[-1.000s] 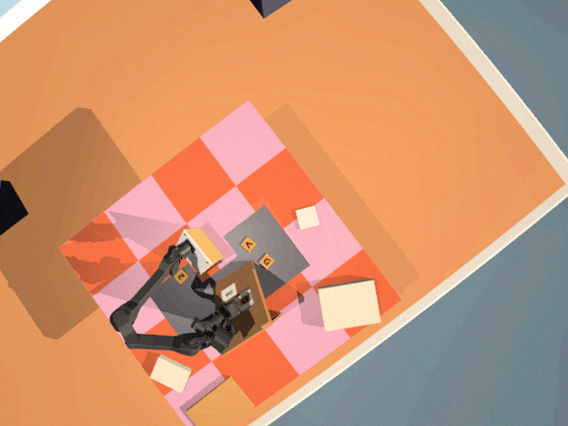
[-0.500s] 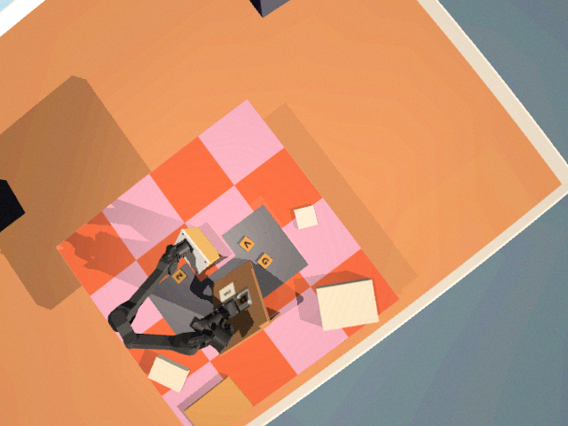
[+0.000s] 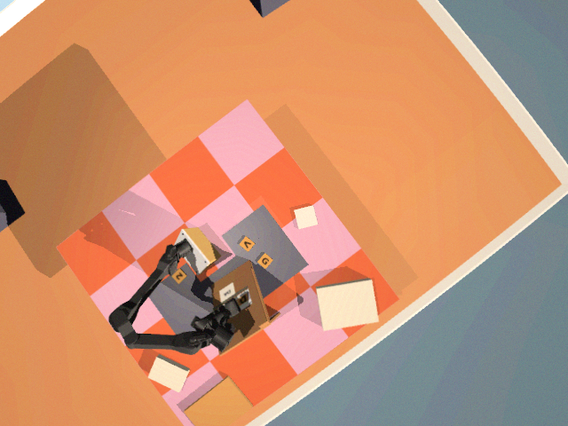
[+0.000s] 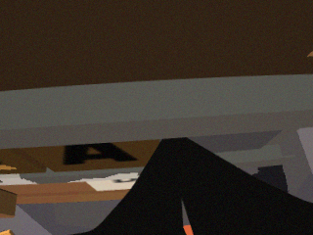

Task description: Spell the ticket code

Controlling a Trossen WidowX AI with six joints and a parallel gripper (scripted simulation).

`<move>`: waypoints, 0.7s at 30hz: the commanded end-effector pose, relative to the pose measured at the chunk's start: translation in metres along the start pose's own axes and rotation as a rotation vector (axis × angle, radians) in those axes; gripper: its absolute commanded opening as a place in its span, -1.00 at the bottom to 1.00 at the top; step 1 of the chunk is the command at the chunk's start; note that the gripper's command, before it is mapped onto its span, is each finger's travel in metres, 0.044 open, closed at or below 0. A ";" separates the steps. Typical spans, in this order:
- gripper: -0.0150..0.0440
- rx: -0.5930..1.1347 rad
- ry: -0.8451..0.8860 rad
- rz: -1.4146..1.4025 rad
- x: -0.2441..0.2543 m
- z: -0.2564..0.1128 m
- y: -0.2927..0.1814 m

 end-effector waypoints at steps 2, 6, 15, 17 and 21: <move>-0.49 0.001 0.000 0.003 0.002 0.000 0.000; -0.49 0.001 0.000 0.003 0.003 0.000 0.000; -0.49 0.001 0.000 0.003 0.006 0.000 -0.001; -0.49 0.001 0.000 0.003 0.007 0.000 -0.001; -0.49 0.001 0.000 0.003 0.007 0.000 -0.001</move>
Point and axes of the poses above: the point midway between the two fingers, 35 mm back from their tips, its own z axis out along the fingers, its own x axis across the jaws, y = z × x, the point moved 6 cm from there along -z, back along the fingers, and after that the axes turned 9 degrees about z, right-handed, at the moved point
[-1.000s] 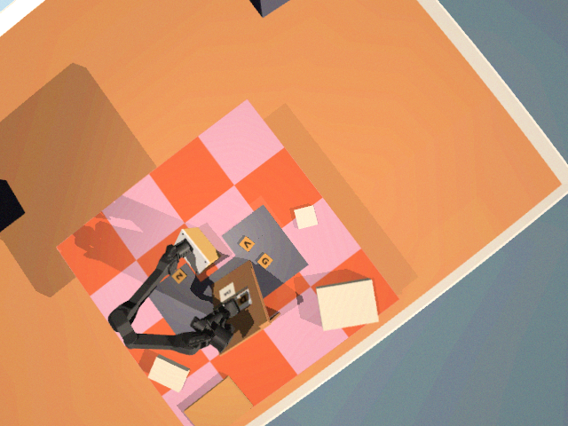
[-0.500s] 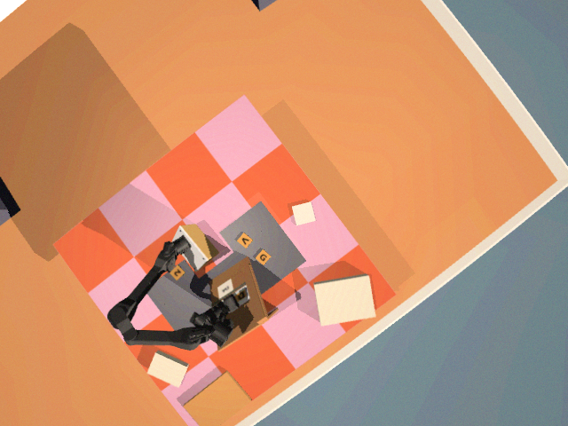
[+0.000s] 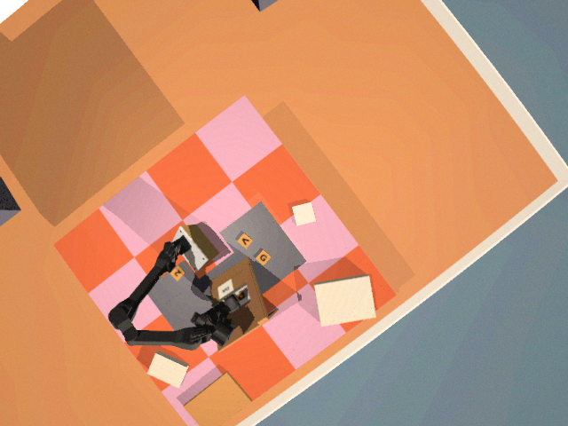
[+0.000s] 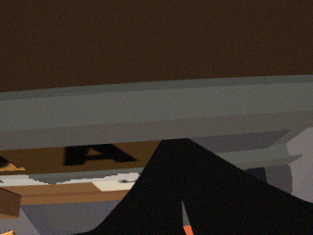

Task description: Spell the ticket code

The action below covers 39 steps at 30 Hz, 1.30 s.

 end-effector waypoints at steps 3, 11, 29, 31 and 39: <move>-0.49 0.002 0.005 0.003 0.001 -0.001 -0.001; -0.49 0.002 0.005 0.002 -0.001 -0.011 -0.009; 0.04 -0.205 -0.007 -0.013 0.017 -0.063 -0.055; 0.22 -0.302 0.002 -0.014 0.023 -0.080 -0.073; 0.93 -0.669 0.115 -0.002 0.029 -0.128 -0.142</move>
Point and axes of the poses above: the point midway between the two fingers, 35 mm back from their tips, its own z axis out along the fingers, its own x axis across the jaws, y = z × x, the point moved 6 cm from there along -z, back along the fingers, and after that the axes turned 9 degrees about z, right-handed, at the moved point
